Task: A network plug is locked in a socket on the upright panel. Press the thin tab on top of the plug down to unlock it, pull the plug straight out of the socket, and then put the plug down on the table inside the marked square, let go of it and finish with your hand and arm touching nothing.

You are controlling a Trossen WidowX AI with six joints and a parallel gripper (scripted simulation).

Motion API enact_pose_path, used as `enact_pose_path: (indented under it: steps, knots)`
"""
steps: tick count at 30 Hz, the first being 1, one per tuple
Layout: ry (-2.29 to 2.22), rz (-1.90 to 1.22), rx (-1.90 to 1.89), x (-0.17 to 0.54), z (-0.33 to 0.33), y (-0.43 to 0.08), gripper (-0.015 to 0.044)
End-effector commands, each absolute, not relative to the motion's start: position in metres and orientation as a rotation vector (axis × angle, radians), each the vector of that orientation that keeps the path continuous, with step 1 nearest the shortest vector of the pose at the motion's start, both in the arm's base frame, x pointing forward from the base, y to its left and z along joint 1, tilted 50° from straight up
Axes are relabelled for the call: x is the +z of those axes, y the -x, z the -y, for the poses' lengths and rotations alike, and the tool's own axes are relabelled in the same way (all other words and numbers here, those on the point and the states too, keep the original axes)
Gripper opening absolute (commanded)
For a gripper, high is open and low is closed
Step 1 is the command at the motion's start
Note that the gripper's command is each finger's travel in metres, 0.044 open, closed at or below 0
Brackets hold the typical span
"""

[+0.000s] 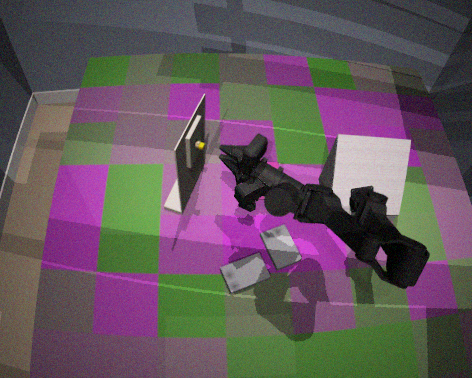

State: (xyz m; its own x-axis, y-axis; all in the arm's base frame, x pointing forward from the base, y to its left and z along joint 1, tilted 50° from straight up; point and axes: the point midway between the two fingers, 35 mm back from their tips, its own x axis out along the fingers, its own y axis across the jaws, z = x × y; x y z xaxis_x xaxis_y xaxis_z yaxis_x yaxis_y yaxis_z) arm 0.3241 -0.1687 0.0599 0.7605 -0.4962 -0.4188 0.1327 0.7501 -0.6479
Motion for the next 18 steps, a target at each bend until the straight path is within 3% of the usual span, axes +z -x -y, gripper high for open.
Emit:
enact_pose_path:
  steps: [1,18]
  knots:
    - [0.639,-0.612,-0.375,0.061,0.172,-0.331,0.0156]
    - [0.639,-0.611,-0.375,0.056,0.181,-0.352,0.0156]
